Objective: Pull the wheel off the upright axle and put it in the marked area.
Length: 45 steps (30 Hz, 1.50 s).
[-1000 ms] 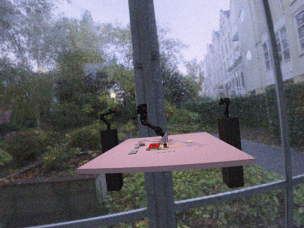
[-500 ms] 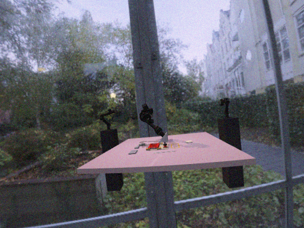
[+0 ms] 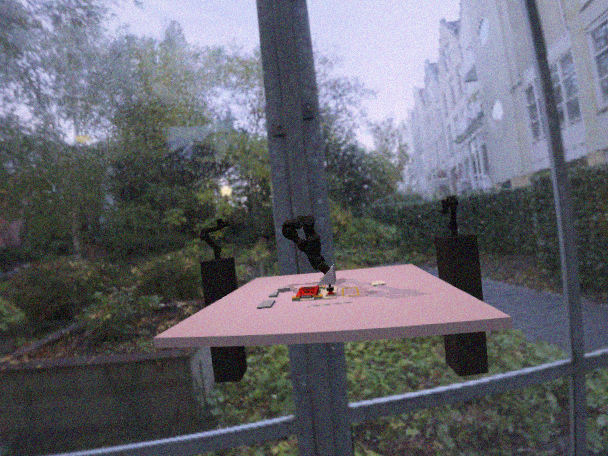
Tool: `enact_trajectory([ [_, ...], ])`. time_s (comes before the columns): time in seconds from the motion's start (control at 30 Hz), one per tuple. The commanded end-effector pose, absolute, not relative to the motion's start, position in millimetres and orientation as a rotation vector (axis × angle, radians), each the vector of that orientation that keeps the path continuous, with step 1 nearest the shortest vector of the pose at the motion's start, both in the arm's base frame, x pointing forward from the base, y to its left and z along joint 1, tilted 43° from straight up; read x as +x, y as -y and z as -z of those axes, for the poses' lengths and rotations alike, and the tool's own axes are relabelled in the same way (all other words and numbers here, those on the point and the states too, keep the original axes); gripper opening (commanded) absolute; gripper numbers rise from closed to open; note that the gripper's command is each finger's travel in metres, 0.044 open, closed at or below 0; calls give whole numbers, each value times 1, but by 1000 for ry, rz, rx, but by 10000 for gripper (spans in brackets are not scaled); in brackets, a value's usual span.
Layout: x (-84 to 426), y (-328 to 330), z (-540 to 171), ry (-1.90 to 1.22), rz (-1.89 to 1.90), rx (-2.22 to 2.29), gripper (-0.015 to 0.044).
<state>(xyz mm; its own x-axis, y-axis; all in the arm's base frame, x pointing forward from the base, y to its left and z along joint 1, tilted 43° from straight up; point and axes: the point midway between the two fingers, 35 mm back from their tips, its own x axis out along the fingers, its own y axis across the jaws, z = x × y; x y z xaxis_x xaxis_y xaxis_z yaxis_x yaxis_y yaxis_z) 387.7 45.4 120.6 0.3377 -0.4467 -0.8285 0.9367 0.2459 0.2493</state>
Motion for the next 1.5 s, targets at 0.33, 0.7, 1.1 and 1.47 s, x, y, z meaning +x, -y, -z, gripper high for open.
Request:
enact_trajectory([
  [0.33,372,-22,-36,-639,1555,718,300],
  [0.7,373,-23,-26,-621,1601,696,300],
  [1.1,371,9,9,-621,1601,696,300],
  [1.47,366,27,25,-620,1608,702,274],
])
